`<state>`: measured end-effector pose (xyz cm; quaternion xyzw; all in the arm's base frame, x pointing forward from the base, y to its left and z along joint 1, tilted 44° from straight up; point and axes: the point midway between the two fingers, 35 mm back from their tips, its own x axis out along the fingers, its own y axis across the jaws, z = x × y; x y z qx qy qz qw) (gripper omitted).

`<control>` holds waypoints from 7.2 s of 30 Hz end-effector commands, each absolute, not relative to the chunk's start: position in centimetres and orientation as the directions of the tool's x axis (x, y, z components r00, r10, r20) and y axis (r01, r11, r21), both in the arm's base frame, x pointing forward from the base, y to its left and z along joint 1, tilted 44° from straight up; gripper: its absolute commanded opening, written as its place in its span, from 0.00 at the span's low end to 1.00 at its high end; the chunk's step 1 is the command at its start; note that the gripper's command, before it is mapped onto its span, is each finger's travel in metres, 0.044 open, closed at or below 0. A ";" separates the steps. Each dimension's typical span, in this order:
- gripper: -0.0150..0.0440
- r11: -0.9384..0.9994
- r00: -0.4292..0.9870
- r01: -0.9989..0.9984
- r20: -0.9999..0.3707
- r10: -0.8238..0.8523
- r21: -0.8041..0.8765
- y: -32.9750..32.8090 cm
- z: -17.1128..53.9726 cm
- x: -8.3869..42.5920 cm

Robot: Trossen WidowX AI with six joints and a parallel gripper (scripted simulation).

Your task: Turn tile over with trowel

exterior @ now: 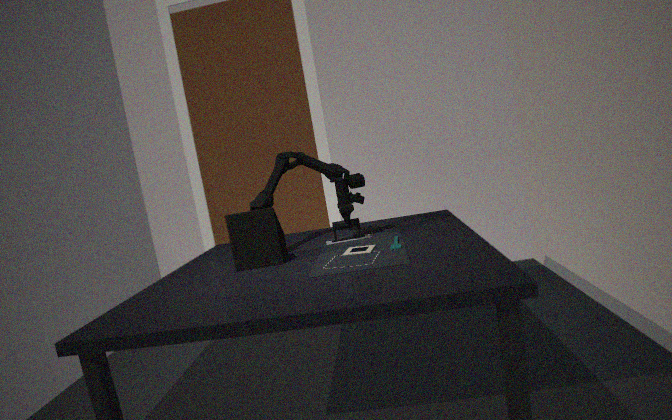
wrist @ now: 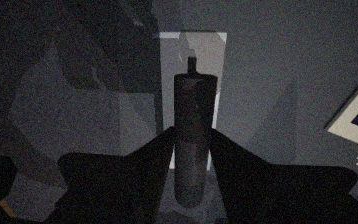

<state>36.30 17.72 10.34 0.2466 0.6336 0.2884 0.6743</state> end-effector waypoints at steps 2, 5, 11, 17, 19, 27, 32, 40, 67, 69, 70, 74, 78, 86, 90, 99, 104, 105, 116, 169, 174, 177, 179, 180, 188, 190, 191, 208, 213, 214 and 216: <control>0.47 0.711 0.026 0.058 -0.713 0.701 0.701 17.8 10.3 36.2; 0.47 0.703 0.026 0.145 -0.713 0.701 0.697 17.8 10.3 36.2; 0.47 0.692 0.026 0.216 -0.713 0.701 0.689 17.8 10.3 36.2; 0.65 0.692 0.026 0.216 -0.713 0.701 0.689 17.8 10.3 36.2; 0.71 0.692 0.026 0.216 -0.713 0.701 0.689 17.8 10.3 36.2; 0.71 0.692 0.026 0.216 -0.713 0.701 0.689 17.8 10.3 36.2; 0.71 0.692 0.026 0.216 -0.713 0.701 0.689 17.8 10.3 36.2; 0.71 0.690 0.027 0.227 -0.713 0.701 0.687 16.2 11.9 36.1; 0.71 0.700 0.026 0.171 -0.714 0.700 0.693 16.1 12.3 35.4; 0.71 0.700 0.026 0.171 -0.714 0.700 0.693 16.4 12.0 35.4; 0.71 0.700 0.026 0.171 -0.714 0.700 0.693 16.5 11.9 35.4; 0.71 0.700 0.026 0.171 -0.713 0.700 0.693 16.9 11.5 35.4; 0.71 0.700 0.026 0.171 -0.713 0.701 0.694 17.4 11.0 35.4; 0.67 0.699 0.026 0.171 -0.712 0.701 0.694 18.0 10.4 35.3; 0.52 0.699 0.026 0.171 -0.712 0.701 0.694 18.0 10.4 35.3; 0.47 0.699 0.026 0.171 -0.712 0.701 0.694 18.0 10.4 35.3; 0.47 0.699 0.026 0.171 -0.712 0.701 0.694 18.0 10.4 35.3; 0.47 0.699 0.026 0.171 -0.712 0.701 0.694 18.0 10.4 35.3; 0.47 0.687 0.026 0.244 -0.712 0.701 0.685 18.0 10.4 35.3; 0.71 0.122 0.026 0.980 -0.712 0.701 0.156 18.0 10.4 35.3; 0.71 0.122 0.026 0.980 -0.712 0.701 0.156 18.0 10.4 35.3; 0.71 0.122 0.026 0.980 -0.712 0.701 0.156 18.0 10.4 35.3; 0.71 0.122 0.026 0.980 -0.712 0.701 0.156 18.0 10.4 35.3; 0.71 0.122 0.026 0.980 -0.712 0.701 0.156 18.0 10.4 35.3; 0.71 0.108 0.027 0.984 -0.712 0.702 0.143 15.1 13.5 34.9; 0.71 0.106 0.027 0.984 -0.711 0.702 0.142 14.9 13.7 34.9; 0.71 0.106 0.027 0.984 -0.711 0.702 0.142 14.9 13.7 34.9; 0.71 0.150 0.026 0.972 -0.714 0.700 0.183 15.6 12.9 35.4; 0.71 0.150 0.026 0.972 -0.714 0.700 0.183 16.2 12.3 35.4; 0.71 0.150 0.026 0.972 -0.714 0.700 0.183 16.3 12.2 35.5; 0.71 0.150 0.026 0.972 -0.714 0.700 0.183 16.5 12.0 35.5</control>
